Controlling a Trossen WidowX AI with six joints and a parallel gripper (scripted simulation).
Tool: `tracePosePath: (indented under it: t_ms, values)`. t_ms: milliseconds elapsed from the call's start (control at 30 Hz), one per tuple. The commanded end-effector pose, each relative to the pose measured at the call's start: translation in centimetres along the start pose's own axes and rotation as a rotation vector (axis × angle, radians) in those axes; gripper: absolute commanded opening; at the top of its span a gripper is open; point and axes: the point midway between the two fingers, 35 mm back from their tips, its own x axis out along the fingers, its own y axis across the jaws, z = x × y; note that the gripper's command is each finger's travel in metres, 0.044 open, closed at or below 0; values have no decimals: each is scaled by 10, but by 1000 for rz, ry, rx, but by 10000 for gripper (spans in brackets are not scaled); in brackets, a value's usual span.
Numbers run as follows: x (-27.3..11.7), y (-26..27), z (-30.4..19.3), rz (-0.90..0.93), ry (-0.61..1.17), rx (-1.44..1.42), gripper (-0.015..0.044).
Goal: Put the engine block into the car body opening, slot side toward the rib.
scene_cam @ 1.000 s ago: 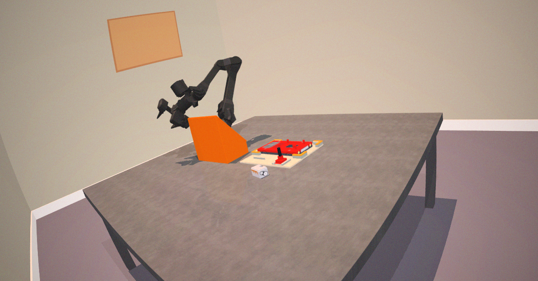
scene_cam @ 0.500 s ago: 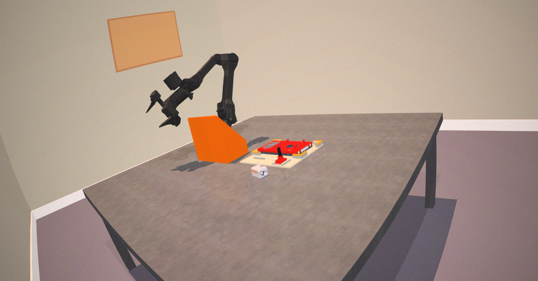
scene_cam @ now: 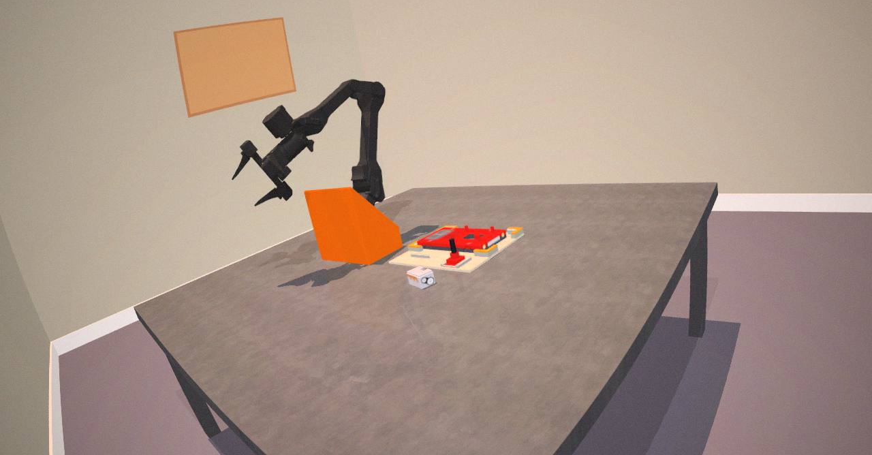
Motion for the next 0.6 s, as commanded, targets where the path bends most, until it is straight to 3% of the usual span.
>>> tracePosePath:
  t_ms: [0, 567]
  values:
    - [-7, -5, 31, 27, -70, 60, 440]
    - [-46, 17, 139, 290, -223, 320, 440]
